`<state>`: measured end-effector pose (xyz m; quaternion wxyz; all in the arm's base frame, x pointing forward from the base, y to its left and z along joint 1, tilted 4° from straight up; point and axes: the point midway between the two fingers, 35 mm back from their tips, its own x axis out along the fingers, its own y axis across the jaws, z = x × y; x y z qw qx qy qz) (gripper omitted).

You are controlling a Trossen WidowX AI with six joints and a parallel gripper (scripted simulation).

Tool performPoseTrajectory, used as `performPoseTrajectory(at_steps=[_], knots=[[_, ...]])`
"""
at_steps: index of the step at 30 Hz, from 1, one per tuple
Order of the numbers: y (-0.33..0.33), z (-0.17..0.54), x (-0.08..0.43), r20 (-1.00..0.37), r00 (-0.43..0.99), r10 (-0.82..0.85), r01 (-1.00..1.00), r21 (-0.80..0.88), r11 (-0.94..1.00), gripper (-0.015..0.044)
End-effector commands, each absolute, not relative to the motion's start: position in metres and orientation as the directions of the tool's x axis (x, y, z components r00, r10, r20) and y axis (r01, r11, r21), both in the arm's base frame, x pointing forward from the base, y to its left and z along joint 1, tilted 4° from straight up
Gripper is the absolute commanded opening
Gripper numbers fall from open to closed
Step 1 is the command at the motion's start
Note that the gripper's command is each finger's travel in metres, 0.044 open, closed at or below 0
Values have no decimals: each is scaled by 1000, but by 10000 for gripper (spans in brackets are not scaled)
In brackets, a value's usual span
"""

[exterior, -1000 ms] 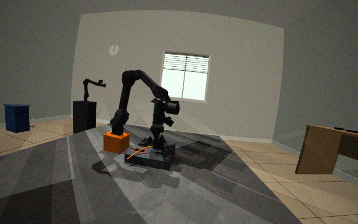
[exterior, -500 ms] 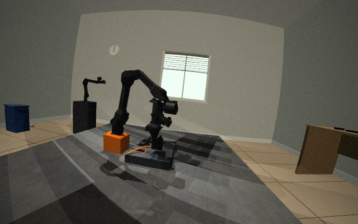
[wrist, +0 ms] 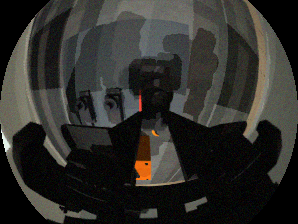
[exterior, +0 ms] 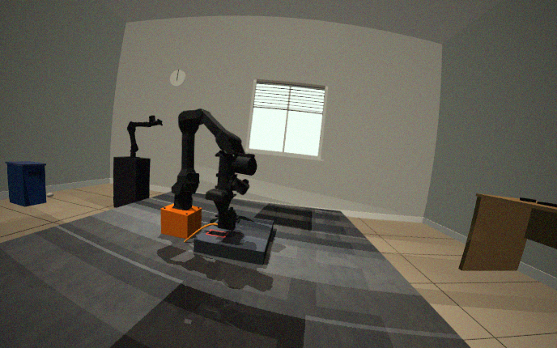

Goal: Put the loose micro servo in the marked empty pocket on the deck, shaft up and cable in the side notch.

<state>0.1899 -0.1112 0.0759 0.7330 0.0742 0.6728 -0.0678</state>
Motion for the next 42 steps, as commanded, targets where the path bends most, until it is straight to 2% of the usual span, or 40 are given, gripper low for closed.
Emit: performPoseTrajectory(at_steps=[1, 8, 42], knots=[[-107, 75, 175, -996, 89, 3, 194, 20, 981, 0], [-103, 73, 155, -996, 87, 3, 205, 21, 979, 0], [-103, 47, 158, -996, 87, 3, 205, 21, 979, 0]])
